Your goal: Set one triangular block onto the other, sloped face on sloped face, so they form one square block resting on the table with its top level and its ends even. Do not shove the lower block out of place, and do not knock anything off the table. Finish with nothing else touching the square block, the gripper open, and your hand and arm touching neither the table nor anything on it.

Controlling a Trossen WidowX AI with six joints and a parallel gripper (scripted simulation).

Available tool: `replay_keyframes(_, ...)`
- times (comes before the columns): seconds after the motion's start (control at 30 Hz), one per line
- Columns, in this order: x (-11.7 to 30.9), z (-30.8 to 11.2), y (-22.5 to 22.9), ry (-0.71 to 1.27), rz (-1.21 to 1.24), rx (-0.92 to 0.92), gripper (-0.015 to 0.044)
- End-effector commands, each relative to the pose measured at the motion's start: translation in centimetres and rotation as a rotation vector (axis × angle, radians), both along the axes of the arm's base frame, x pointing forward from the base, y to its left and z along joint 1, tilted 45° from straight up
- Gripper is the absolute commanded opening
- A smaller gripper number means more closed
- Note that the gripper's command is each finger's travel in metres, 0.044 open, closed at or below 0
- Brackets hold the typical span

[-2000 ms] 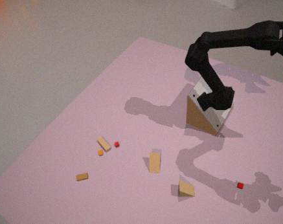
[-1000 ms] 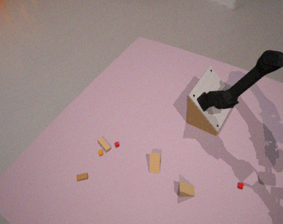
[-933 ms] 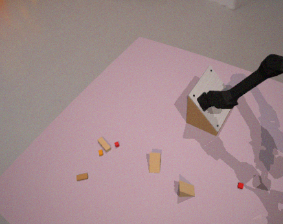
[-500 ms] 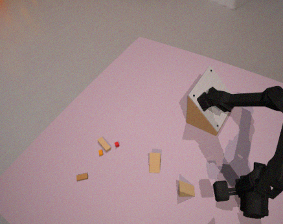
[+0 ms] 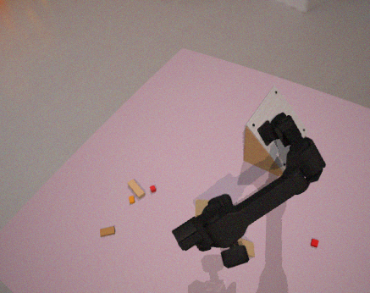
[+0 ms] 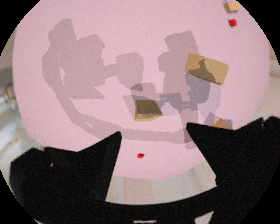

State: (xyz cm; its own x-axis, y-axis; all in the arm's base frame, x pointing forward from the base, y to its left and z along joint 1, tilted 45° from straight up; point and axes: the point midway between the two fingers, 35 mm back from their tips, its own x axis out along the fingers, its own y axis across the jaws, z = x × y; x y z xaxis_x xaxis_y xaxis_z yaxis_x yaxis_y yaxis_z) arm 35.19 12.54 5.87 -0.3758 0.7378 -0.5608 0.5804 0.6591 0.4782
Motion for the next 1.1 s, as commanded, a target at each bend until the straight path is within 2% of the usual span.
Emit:
replay_keyframes(0.0, 0.4, -0.9, -1.0, 0.13, -0.1, 0.005, 0.044)
replay_keyframes(1.07, -0.6, -3.3, 2.8, 0.162, -0.117, 0.05, 0.044)
